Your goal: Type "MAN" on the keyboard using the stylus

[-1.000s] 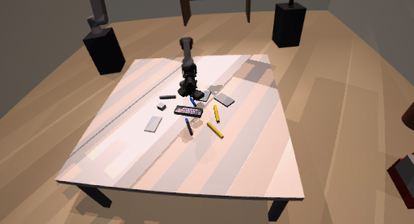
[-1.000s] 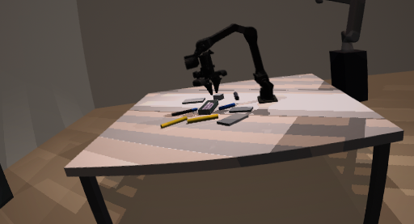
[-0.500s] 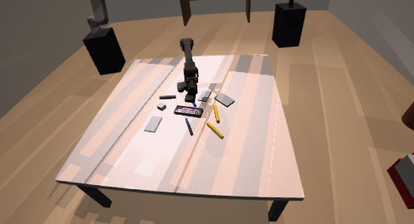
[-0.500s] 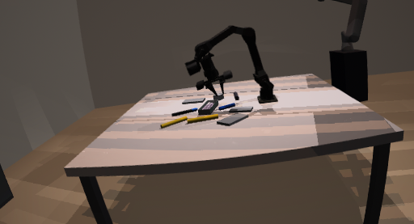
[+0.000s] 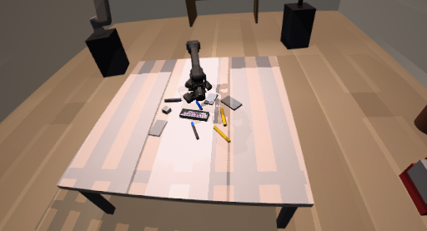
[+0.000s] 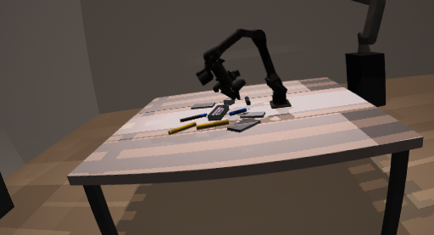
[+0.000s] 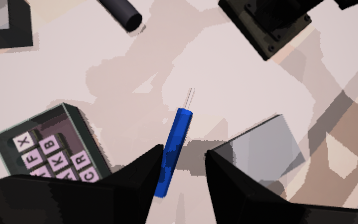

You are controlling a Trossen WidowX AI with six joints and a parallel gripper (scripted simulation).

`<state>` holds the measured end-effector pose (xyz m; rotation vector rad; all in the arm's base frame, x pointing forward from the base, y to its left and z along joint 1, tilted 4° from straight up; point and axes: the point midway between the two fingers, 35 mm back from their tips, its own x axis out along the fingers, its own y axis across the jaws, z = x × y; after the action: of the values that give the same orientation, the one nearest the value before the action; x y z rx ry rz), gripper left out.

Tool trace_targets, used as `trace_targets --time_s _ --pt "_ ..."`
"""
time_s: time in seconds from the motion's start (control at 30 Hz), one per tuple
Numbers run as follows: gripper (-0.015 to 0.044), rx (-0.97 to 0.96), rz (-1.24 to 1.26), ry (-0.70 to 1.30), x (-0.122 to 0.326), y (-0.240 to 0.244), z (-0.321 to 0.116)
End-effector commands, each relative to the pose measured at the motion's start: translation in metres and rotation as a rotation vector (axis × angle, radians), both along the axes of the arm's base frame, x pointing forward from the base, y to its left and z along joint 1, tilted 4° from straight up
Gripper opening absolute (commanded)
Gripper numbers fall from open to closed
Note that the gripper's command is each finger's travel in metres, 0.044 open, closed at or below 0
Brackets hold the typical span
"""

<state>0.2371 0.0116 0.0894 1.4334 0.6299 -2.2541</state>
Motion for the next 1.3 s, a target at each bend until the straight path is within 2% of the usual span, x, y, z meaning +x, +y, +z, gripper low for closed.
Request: trace_targets --time_s 0.0,1.27 --pt "0.015 -0.135 -0.208 0.047 -0.012 -0.003 -0.004" --pt "0.015 -0.135 -0.208 0.047 -0.011 -0.002 -0.026"
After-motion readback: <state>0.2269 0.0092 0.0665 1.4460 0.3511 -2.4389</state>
